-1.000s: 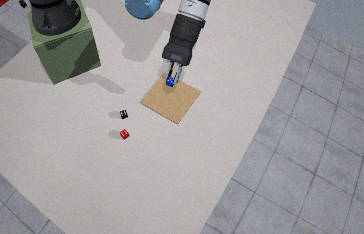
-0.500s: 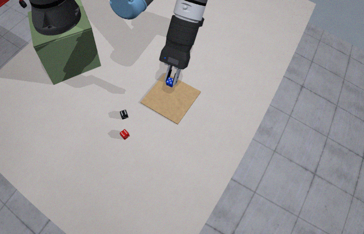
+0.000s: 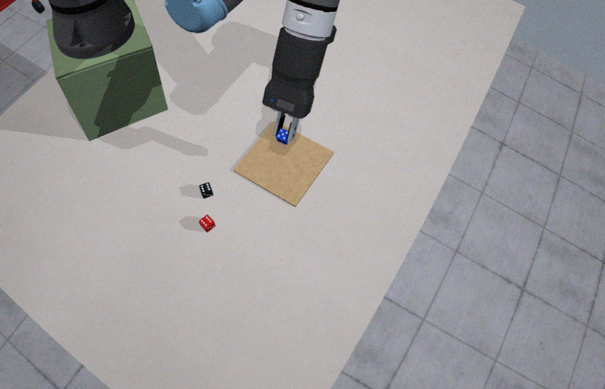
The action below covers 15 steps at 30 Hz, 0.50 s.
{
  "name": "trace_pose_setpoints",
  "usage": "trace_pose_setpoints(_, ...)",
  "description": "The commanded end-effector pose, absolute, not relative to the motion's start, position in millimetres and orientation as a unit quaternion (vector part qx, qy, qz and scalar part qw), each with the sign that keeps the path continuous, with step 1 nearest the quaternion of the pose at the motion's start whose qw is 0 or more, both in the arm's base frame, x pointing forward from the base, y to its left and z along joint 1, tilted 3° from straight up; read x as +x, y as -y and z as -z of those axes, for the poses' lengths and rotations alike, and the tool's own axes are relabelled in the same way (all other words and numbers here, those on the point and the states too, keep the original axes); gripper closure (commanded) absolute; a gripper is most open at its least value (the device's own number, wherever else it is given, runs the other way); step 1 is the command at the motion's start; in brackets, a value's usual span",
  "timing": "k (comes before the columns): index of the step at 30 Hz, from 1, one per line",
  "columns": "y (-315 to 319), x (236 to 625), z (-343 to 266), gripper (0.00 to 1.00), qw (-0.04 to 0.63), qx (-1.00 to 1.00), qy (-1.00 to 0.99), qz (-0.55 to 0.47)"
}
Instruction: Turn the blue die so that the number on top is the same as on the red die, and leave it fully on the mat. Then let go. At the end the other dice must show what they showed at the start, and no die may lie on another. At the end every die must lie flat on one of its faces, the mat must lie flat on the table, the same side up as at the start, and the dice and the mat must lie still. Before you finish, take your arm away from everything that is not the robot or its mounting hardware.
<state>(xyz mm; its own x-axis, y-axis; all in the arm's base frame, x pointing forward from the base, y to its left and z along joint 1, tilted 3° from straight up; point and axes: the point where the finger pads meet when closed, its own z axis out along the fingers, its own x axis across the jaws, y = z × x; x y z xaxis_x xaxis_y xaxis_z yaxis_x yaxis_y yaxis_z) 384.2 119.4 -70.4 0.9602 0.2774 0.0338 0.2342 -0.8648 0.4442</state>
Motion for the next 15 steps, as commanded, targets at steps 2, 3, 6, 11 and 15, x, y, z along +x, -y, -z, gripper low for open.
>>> trace_pose_setpoints(2, -118.1, 384.2, 70.9, 0.6, 0.199, 0.97, -0.134, -0.042)
trace_pose_setpoints(3, -118.1, 384.2, 70.9, 0.6, 0.199, 0.97, -0.134, -0.042)
trace_pose_setpoints(6, -117.0, 384.1, 71.2, 0.6, 0.172, 0.975, -0.135, -0.037)
trace_pose_setpoints(11, -116.1, 384.9, 69.8, 0.6, 0.128, 0.982, -0.137, -0.033)
trace_pose_setpoints(15, -115.8, 385.7, 68.4, 0.6, 0.107, 0.984, -0.138, -0.033)
